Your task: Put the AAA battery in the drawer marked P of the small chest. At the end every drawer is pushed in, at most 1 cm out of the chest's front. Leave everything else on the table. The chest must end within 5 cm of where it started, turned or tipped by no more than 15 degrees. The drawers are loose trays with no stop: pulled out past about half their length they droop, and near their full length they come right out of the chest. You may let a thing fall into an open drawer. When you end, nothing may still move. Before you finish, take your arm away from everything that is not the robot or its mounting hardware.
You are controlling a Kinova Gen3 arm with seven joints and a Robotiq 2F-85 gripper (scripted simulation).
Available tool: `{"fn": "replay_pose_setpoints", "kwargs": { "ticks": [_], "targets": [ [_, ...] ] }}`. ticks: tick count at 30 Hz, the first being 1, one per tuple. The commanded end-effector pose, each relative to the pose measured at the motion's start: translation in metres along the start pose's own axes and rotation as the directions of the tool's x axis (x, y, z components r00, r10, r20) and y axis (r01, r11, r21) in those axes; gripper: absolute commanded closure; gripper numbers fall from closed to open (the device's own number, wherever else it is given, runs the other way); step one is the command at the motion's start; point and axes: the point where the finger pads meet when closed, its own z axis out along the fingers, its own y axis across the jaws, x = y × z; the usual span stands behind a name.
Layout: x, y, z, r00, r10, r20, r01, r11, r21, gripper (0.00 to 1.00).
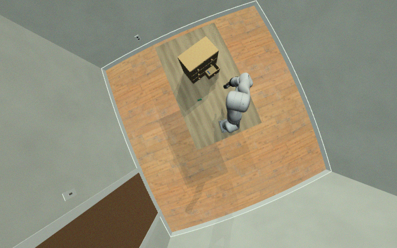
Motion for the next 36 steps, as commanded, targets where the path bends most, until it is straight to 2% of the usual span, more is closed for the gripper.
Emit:
{"fn": "replay_pose_setpoints", "kwargs": {
  "ticks": [1,5,20,22,36],
  "targets": [
    [0.007,-0.004,0.001,0.999,0.023,0.023,-0.023,1.0,0.0,0.0],
    [0.007,-0.004,0.004,0.999,0.023,0.045,-0.023,1.0,0.001,0.0],
    [0.001,-0.004,0.019,0.98,0.022,0.195,-0.023,1.0,0.001,0.0],
    [0.001,-0.004,0.019,0.98,0.022,0.195,-0.023,1.0,0.001,0.0],
    [-0.003,-0.004,0.03,0.951,0.021,0.31,-0.022,1.0,0.0,0.0]
  ]
}}
